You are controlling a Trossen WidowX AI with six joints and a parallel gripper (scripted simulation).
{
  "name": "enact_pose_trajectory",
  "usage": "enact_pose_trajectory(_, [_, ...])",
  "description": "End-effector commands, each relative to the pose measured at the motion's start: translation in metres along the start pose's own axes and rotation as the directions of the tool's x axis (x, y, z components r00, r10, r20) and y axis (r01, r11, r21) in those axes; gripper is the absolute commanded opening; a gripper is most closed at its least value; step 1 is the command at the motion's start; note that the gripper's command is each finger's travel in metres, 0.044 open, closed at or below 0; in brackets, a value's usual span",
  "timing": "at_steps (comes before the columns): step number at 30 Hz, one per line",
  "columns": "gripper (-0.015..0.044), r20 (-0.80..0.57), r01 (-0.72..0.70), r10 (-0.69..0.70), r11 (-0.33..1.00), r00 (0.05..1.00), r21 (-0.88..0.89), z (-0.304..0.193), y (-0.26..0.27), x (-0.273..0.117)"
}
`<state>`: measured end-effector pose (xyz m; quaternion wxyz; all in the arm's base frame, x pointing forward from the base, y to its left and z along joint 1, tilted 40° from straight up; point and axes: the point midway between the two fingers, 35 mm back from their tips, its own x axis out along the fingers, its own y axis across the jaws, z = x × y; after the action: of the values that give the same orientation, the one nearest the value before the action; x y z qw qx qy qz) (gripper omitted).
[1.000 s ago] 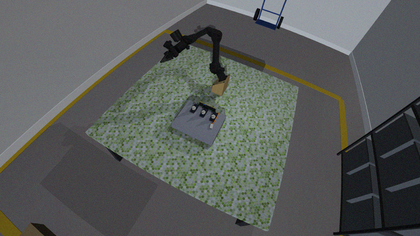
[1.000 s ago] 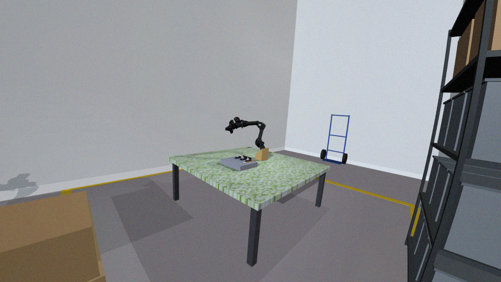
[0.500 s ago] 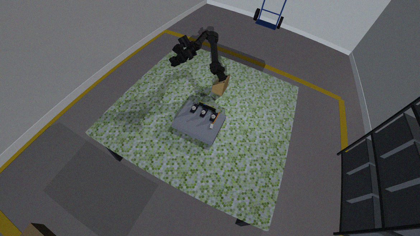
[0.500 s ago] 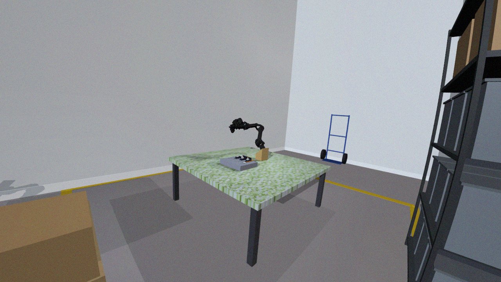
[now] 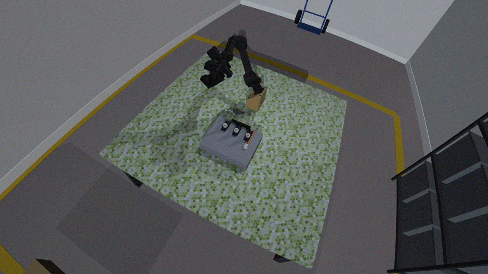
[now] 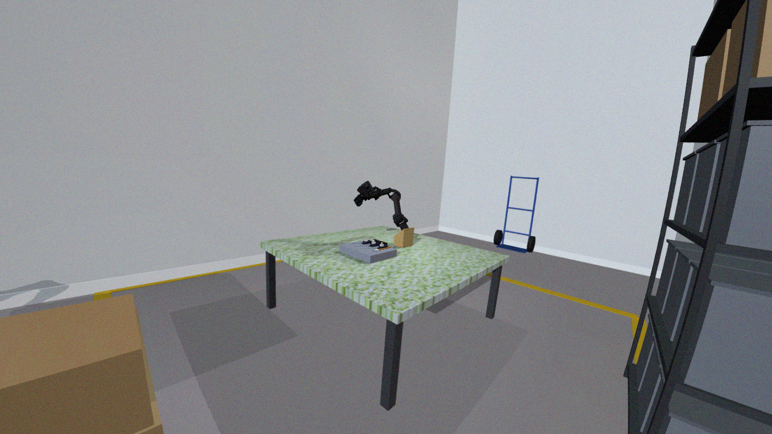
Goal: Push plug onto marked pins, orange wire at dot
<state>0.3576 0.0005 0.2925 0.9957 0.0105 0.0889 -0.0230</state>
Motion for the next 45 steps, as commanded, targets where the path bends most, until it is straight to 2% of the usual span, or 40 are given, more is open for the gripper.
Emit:
enact_pose_trajectory(1, [0.0115, -0.140, 0.032, -0.031, 0.999, 0.990, 0.003, -0.022, 0.003, 0.025])
enact_pose_trajectory(12, [0.0115, -0.473, 0.111, -0.131, 0.991, 0.871, -0.069, -0.090, 0.013, 0.078])
enact_pose_trajectory(24, [0.0115, -0.726, 0.147, -0.281, 0.959, 0.628, -0.244, -0.174, 0.023, 0.111])
enact_pose_trajectory(34, [0.0115, -0.813, 0.103, -0.437, 0.896, 0.385, -0.433, -0.244, 0.029, 0.120])
enact_pose_trajectory(45, [0.0115, -0.770, -0.033, -0.624, 0.774, 0.136, -0.633, -0.317, 0.031, 0.115])
